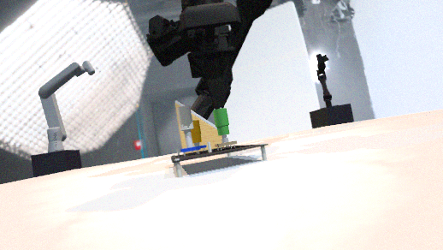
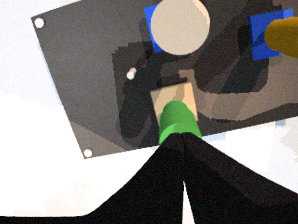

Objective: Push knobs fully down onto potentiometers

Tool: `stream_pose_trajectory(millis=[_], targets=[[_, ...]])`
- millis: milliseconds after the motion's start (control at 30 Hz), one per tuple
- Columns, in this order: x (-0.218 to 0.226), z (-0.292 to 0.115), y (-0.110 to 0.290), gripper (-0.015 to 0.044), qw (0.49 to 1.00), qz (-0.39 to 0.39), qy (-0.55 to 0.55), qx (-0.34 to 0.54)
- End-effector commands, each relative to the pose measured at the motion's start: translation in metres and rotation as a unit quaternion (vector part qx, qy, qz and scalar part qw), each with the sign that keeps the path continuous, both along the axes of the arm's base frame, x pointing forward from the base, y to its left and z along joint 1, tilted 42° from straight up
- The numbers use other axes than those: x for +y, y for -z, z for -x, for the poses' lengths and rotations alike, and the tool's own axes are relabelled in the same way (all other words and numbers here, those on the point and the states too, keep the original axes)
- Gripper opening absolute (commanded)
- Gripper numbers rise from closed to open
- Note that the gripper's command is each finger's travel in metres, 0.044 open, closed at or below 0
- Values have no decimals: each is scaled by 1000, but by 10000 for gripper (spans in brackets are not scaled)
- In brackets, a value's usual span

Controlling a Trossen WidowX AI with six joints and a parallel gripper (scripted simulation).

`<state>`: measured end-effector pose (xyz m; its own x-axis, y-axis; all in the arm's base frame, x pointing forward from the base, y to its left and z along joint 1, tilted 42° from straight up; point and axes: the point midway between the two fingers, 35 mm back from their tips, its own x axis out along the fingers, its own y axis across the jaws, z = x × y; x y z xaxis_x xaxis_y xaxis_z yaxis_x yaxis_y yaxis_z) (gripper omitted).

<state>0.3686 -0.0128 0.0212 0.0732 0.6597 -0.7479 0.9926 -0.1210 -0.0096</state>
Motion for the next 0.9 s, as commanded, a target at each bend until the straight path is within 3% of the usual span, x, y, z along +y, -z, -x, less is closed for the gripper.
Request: stream_pose_trajectory(millis=[0,867], targets=[[3,-1,2,0,1000,-1,0,2],[6,-1,5,0,1000,-1,0,2]])
